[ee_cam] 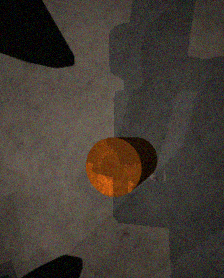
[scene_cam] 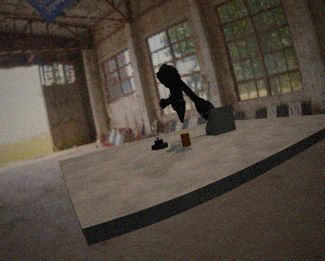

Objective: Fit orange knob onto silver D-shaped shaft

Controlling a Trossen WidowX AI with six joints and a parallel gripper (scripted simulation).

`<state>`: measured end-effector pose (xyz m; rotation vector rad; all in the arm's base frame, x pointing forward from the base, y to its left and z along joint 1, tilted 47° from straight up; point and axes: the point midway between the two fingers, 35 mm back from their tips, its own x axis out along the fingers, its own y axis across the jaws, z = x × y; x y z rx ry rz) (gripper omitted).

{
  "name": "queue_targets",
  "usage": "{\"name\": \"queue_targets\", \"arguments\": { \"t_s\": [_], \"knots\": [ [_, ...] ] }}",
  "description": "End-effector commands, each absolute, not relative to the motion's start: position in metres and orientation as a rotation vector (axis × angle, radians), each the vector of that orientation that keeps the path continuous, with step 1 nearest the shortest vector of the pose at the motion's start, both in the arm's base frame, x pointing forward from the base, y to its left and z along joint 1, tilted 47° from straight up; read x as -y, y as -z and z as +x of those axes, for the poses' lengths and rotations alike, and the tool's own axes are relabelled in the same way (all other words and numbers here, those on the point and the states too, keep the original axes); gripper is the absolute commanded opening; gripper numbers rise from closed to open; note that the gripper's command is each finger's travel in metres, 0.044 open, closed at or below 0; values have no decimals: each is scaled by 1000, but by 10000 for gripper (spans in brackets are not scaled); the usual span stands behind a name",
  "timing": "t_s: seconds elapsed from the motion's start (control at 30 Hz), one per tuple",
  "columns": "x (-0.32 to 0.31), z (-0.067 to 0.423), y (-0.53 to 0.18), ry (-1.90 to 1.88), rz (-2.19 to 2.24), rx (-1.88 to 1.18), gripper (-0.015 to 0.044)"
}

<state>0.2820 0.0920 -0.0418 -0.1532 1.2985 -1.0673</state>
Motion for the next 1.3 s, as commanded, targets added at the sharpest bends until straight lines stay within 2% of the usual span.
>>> {"name": "queue_targets", "arguments": {
  "t_s": [0.0,1.27],
  "knots": [
    [-73,277,54,1085,-166,-1304,440],
    [-28,271,95,1085,-166,-1302,440]
  ]
}}
